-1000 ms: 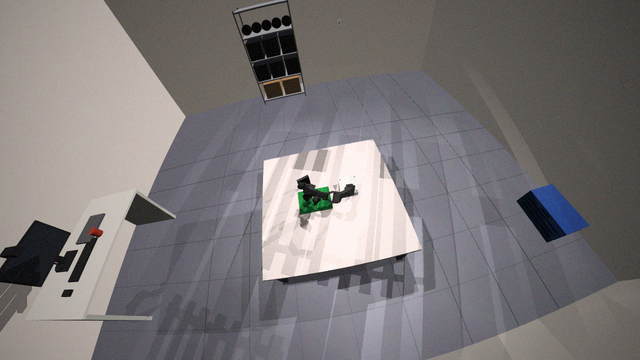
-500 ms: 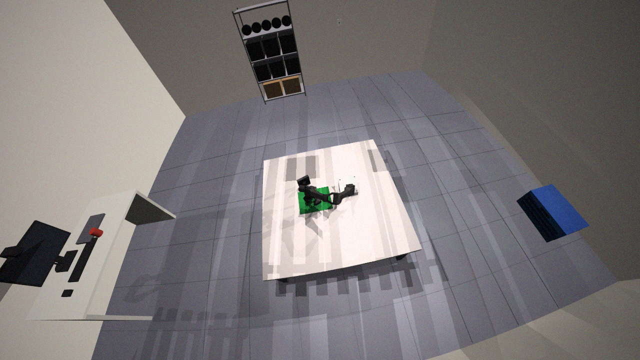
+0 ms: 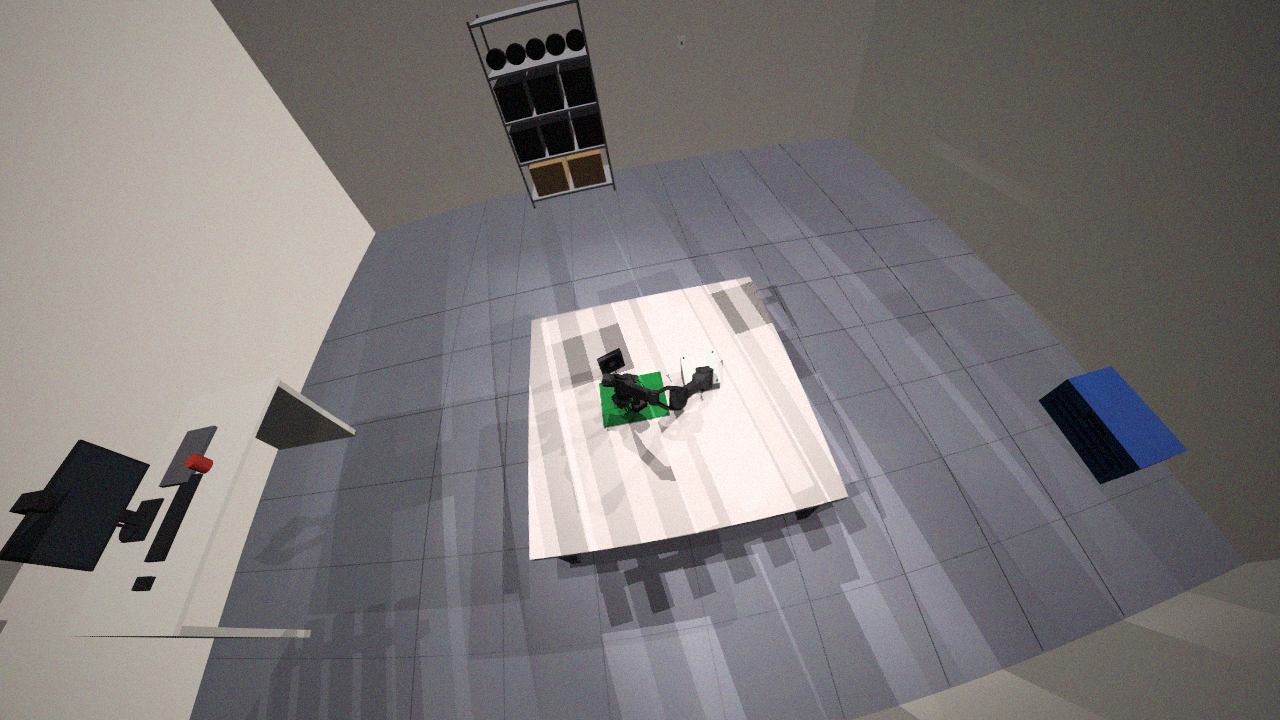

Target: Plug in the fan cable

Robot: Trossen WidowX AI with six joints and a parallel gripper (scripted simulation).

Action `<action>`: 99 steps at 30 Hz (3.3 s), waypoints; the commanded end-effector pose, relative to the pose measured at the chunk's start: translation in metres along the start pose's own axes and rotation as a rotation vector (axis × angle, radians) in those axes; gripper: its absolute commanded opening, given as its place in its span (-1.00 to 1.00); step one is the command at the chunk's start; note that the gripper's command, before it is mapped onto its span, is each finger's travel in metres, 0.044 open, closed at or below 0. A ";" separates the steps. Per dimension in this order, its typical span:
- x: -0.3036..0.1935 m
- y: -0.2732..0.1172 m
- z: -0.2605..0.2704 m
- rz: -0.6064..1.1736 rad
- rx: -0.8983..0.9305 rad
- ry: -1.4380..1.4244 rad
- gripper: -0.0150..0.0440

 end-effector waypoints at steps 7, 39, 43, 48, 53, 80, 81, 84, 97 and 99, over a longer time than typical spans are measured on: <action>-0.001 0.016 0.001 -0.003 0.007 0.007 1.00; -0.001 -0.035 0.000 -0.001 0.005 0.007 -0.49; -0.002 -0.035 -0.003 -0.001 0.005 -0.044 -0.49; -0.004 -0.035 -0.011 -0.001 0.004 -0.216 -0.49; -0.007 -0.035 -0.020 -0.001 0.003 -0.388 -0.49; -0.028 -0.034 -0.064 -0.001 0.001 -1.317 -0.49; -0.029 -0.034 -0.065 -0.001 0.001 -1.352 -0.49; -0.032 -0.034 -0.070 -0.001 0.001 -1.449 -0.49; -0.032 -0.035 -0.067 -0.002 0.001 -1.481 -0.49; -0.032 -0.035 -0.067 -0.002 0.001 -1.481 -0.49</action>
Point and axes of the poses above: the point midway between the two fingers, 35 mm back from their tips, its own y axis out along the fingers, its own z axis across the jaws, x = y × z, the point moved 10 cm from there along -y, back along the fingers, and after that the axes turned 9 degrees about -y, right-handed, at the moved point
